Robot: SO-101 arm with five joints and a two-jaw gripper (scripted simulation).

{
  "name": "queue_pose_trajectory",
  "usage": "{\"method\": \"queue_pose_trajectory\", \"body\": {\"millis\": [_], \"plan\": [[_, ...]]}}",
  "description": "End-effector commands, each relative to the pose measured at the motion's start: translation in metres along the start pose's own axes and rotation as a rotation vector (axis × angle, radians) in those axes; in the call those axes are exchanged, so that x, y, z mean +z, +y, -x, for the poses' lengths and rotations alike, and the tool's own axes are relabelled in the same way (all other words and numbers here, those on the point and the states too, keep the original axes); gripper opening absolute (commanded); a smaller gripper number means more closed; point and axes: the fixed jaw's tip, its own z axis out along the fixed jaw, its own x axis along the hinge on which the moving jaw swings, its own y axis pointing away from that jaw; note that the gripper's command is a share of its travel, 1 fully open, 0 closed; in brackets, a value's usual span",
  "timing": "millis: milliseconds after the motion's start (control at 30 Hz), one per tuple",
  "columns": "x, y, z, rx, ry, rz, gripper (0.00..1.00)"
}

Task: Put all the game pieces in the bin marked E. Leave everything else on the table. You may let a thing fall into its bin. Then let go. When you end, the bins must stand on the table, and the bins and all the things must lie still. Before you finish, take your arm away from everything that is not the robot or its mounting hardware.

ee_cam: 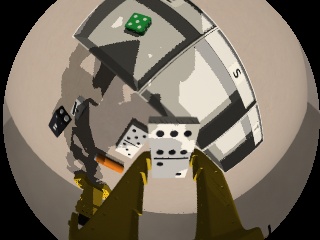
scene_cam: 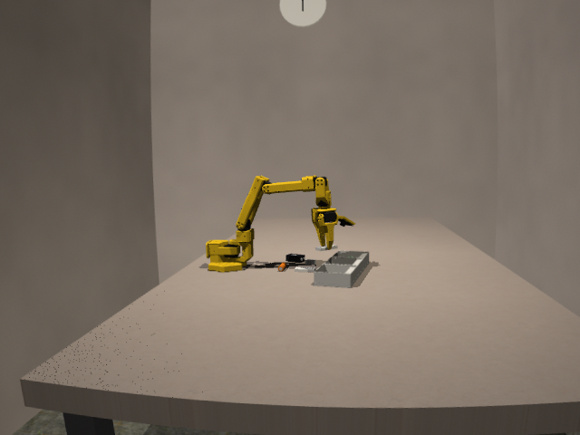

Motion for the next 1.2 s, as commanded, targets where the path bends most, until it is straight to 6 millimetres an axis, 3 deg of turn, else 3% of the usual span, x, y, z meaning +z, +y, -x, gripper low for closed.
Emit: {"method": "queue_pose_trajectory", "body": {"millis": [0, 500, 1167], "plan": [[-0.008, -0.001, 0.011, 0.035, -0.046, -0.034, 0.0], [-0.008, 0.009, 0.042, 0.211, -0.116, -0.053, 0.0], [-0.008, 0.012, 0.059, 0.295, -0.158, -0.057, 0.0]]}}
